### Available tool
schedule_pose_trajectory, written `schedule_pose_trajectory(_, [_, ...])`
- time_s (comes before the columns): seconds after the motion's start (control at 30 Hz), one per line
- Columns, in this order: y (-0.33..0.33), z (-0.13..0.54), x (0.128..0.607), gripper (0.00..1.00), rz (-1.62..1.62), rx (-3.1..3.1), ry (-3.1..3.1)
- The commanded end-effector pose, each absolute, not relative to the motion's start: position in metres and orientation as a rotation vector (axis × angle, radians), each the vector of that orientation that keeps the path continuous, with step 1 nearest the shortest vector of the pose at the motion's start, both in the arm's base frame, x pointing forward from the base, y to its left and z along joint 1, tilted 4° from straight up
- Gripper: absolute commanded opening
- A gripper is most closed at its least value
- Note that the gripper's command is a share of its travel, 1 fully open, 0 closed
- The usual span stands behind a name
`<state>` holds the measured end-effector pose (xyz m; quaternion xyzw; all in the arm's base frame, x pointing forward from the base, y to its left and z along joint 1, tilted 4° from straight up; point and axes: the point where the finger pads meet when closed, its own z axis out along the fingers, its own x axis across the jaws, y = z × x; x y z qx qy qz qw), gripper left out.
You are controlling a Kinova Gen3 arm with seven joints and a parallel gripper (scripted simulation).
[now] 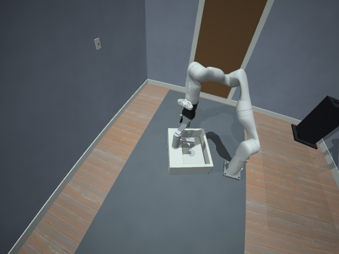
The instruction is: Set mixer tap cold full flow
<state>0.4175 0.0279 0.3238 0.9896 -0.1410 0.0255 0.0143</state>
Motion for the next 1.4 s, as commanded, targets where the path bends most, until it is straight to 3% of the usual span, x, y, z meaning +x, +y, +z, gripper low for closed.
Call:
schedule_pose_trajectory(0.0, [0.029,0.333,0.418,1.00,0.091,3.081,-0.442])
schedule_pose_trajectory(0.8, [0.031,0.366,0.417,1.00,0.091,3.081,-0.442])
schedule_pose_trajectory(0.83, [0.031,0.366,0.417,0.00,0.091,3.081,-0.442])
schedule_pose_trajectory(1.37, [0.031,0.366,0.417,0.00,0.091,3.081,-0.442])
